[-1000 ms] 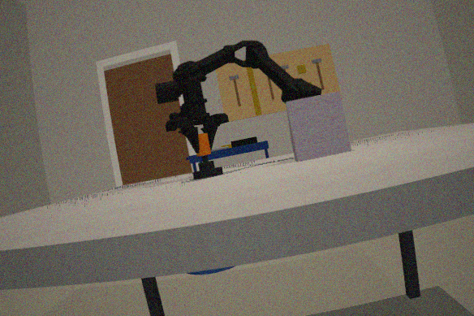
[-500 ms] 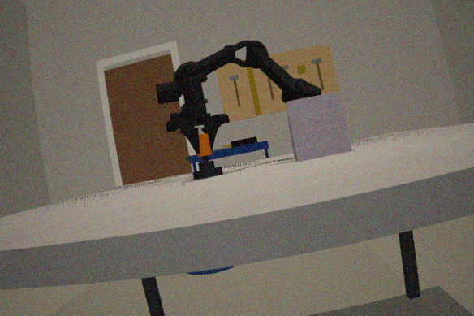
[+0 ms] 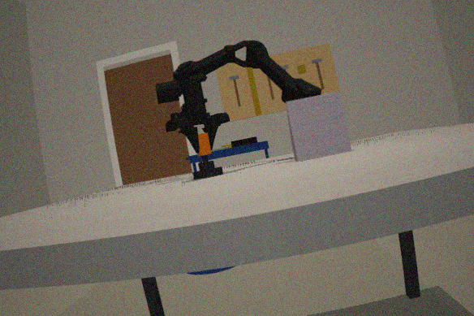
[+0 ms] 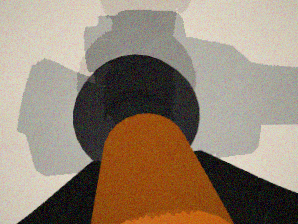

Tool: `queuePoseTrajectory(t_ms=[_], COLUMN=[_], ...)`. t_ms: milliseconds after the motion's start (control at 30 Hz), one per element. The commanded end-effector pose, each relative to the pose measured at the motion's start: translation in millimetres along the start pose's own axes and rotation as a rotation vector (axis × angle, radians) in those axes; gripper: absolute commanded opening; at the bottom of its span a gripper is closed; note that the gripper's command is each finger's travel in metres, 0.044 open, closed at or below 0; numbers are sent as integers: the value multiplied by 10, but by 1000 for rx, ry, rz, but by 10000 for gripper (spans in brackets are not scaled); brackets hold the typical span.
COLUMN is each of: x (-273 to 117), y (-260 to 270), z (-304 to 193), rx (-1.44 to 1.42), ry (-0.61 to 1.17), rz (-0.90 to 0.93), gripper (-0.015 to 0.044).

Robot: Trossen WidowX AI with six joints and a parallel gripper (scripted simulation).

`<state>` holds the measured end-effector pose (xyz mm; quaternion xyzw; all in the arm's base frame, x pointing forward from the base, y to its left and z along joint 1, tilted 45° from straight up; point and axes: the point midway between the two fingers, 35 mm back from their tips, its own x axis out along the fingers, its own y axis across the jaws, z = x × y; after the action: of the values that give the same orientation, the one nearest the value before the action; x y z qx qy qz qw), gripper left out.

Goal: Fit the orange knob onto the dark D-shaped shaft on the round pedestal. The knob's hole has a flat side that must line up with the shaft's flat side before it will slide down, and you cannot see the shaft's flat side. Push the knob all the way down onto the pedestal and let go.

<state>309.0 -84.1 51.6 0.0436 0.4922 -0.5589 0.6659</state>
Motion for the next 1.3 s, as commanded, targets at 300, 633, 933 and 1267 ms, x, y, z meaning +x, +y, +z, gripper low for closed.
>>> queuePoseTrajectory(t_ms=[300, 633, 933, 1267], x=[-8, -2, 18, 23], y=[35, 11, 13, 25], z=[-3, -9, 0, -10], rx=[164, 164, 164, 164], ry=[-1, -1, -2, -2], rz=[6, 6, 6, 6], gripper=[0, 0, 0, 0])
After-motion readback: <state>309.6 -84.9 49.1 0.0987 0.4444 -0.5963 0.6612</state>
